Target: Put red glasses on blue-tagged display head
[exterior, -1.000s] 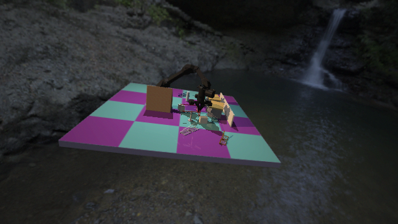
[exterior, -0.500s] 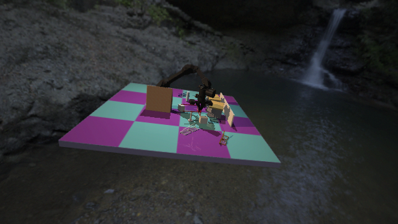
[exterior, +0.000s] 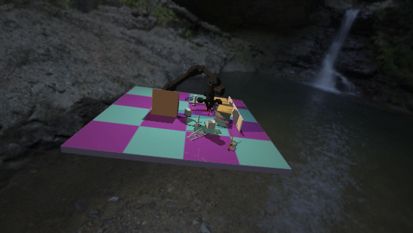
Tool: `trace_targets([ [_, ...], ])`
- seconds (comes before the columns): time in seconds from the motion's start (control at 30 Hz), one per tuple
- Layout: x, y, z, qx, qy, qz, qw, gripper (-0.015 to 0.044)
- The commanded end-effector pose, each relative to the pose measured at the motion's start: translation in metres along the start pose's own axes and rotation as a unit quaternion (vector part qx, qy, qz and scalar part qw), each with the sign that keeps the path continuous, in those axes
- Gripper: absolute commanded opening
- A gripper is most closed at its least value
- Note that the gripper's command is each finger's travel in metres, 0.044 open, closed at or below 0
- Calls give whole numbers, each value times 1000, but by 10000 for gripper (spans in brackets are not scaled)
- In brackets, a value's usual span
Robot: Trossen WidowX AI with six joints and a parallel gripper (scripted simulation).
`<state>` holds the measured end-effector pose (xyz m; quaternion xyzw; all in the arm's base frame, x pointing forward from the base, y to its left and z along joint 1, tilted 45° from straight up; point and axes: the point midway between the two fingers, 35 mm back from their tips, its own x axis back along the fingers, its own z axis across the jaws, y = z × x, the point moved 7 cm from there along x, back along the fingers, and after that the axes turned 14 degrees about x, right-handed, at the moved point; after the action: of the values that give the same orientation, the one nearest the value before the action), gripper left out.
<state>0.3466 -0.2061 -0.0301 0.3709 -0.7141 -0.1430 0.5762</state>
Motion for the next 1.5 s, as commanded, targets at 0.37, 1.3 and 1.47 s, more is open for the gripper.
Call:
trace_targets([
  [0.37, 13, 44, -13, 65, 5, -1, 998, 0],
  [1.3, 8, 177, -11, 250, 3, -7, 968, 0],
  [1.47, 6, 183, -9, 259, 3, -7, 966, 0],
])
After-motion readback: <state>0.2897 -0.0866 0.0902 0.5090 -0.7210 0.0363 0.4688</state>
